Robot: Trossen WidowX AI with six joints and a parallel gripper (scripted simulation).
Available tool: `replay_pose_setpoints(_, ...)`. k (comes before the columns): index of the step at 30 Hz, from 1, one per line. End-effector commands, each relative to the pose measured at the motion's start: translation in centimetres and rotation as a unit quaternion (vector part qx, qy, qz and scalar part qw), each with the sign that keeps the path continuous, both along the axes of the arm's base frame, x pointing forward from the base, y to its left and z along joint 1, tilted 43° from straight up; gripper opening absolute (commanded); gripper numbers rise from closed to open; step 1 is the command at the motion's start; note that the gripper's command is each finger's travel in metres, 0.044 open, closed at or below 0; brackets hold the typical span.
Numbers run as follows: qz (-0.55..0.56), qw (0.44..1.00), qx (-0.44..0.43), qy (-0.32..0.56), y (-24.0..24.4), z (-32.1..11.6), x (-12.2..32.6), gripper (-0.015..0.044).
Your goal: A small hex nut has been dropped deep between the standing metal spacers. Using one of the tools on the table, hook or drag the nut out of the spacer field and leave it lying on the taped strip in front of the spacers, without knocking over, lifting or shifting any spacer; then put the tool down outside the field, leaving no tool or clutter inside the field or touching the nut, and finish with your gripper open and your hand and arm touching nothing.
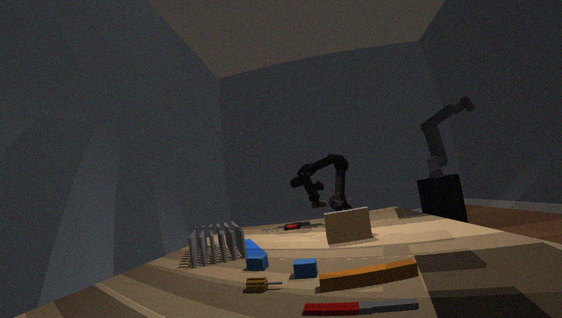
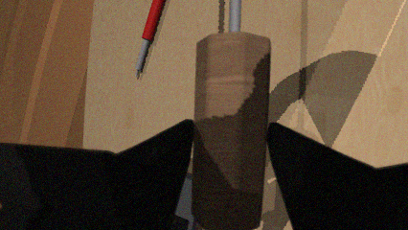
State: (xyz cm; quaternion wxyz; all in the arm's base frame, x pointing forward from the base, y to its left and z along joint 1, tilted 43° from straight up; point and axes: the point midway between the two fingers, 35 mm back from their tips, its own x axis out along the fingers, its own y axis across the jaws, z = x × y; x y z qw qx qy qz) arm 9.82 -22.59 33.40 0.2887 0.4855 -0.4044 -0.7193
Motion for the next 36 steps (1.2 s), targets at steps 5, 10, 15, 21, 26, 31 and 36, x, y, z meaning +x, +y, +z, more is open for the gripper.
replay_pose_setpoints(5, 0.000, 1.000, 0.002, 0.001, -0.4, -0.5, 0.1, 0.0000)
replay_pose_setpoints(10, 0.000, 1.000, 0.003, 0.000, -0.6, -0.7, 0.1, 0.0000)
replay_pose_setpoints(15, 0.000, 1.000, 0.003, 0.000, -0.9, -1.0, 0.2, 0.0000)
replay_pose_setpoints(21, -0.001, 1.000, 0.004, -0.001, -1.2, -1.3, 0.2, 0.0000)
replay_pose_setpoints(26, -0.001, 1.000, 0.004, -0.001, -1.4, -1.6, 0.3, 0.0000)
replay_pose_setpoints(31, -0.001, 1.000, 0.005, -0.001, -1.7, -1.8, 0.3, 0.0000)
replay_pose_setpoints(36, -0.001, 1.000, 0.005, -0.001, -1.9, -2.1, 0.4, 0.0000)
